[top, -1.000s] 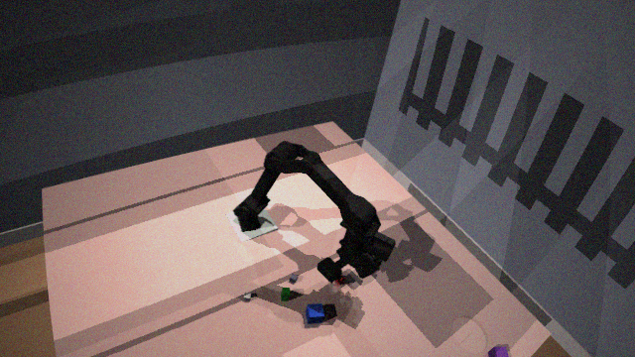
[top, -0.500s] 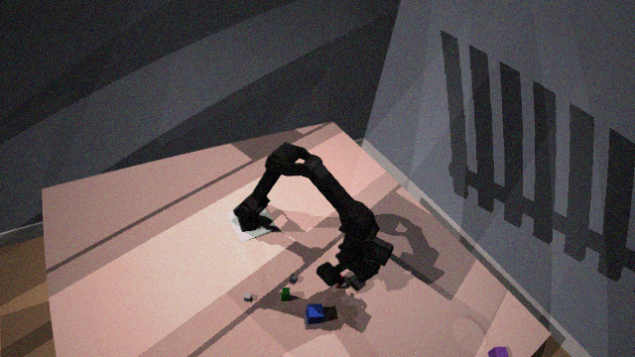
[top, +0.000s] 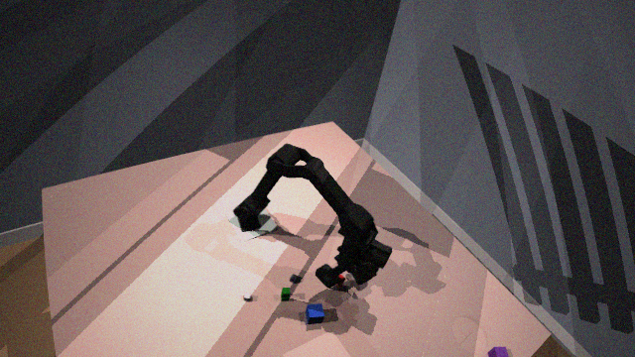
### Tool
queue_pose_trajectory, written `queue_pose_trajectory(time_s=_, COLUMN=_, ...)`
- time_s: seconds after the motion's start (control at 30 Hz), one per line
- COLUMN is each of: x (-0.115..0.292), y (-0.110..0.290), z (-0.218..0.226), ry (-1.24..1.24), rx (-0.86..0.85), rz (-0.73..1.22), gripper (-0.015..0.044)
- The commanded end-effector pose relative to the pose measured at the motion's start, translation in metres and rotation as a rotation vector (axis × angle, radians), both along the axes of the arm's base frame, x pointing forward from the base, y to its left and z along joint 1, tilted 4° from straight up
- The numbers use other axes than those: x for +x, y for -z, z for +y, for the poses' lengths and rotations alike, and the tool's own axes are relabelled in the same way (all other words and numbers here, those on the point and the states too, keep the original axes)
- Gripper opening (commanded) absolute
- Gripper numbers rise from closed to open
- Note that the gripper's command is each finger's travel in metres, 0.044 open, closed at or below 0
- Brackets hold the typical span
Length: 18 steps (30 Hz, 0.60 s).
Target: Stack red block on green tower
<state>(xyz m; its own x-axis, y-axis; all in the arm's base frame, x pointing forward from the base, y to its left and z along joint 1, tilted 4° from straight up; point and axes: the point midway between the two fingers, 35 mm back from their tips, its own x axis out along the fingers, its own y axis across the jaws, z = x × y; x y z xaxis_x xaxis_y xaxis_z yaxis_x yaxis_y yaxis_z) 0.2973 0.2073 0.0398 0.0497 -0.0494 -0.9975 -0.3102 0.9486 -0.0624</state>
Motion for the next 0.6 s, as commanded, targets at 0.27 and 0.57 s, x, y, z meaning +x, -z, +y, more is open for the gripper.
queue_pose_trajectory(time_s=0.27, x=0.0003, y=0.0003, z=-0.0006, ry=-0.003, rx=-0.004, rz=-0.002, gripper=0.0361)
queue_pose_trajectory(time_s=0.57, x=0.0003, y=0.0003, z=-0.0006, ry=-0.003, rx=-0.004, rz=-0.002, gripper=0.0125)
